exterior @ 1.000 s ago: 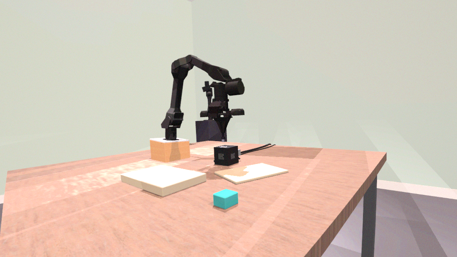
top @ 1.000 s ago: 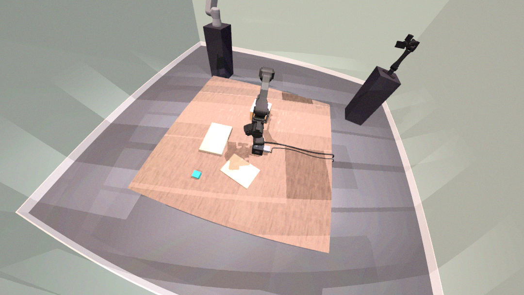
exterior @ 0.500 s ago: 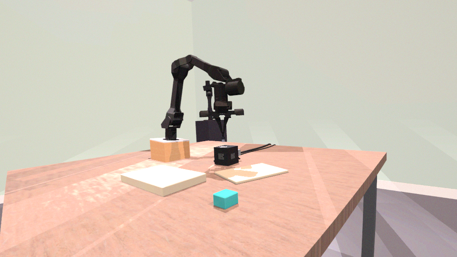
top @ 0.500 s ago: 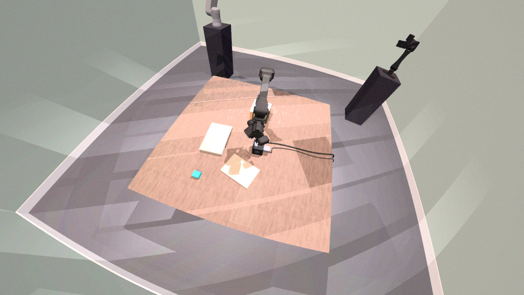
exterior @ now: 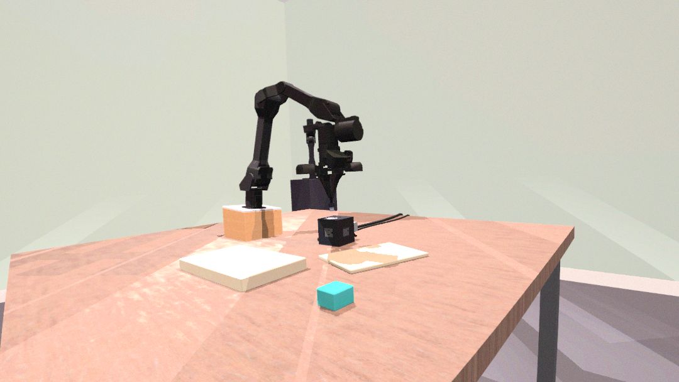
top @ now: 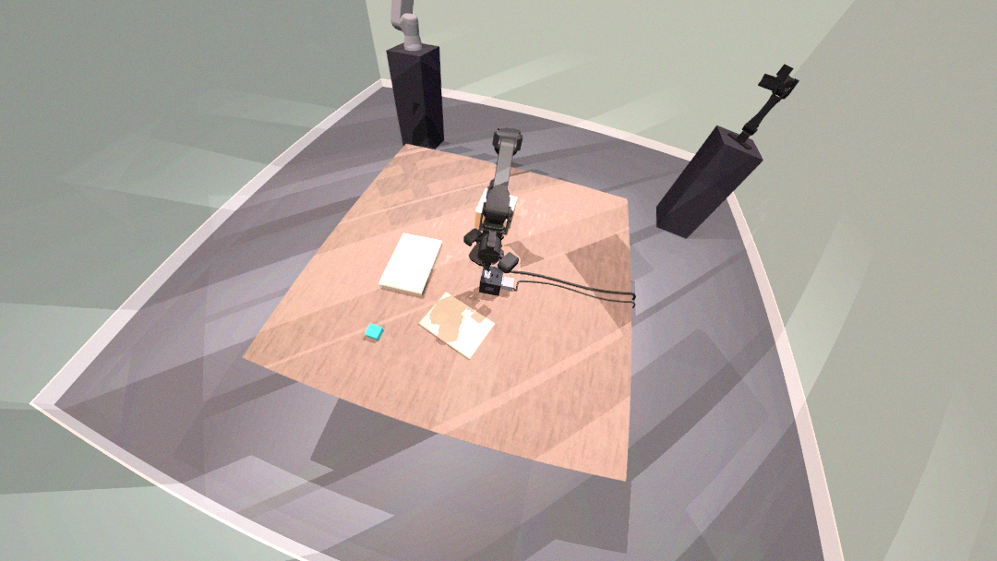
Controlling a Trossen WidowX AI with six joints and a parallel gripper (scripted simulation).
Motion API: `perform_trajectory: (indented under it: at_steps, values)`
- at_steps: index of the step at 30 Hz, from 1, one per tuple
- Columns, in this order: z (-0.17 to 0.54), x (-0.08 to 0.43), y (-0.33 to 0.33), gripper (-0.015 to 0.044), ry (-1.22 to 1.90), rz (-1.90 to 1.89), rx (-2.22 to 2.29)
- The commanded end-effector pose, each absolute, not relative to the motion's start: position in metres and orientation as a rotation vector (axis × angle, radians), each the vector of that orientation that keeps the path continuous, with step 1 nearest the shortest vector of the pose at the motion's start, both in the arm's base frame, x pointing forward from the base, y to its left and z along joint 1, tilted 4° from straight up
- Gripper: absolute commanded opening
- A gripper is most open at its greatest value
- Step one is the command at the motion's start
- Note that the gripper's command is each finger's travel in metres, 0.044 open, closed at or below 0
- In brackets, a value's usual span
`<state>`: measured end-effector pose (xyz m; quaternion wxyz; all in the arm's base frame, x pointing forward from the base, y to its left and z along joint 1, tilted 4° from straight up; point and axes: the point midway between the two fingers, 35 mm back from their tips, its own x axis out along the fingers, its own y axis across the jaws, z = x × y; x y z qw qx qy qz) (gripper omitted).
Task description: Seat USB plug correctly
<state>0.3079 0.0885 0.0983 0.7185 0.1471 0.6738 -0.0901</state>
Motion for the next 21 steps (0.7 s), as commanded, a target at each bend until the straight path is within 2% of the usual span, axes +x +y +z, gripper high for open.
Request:
perform_trajectory:
  at_steps: [1,21]
  values:
    - [0.0978,0.3075,0.0884,0.0000,1.496,-0.138,0.258]
    - [0.0978,0.3075,0.0884,0.0000,1.477,0.254,-0.163]
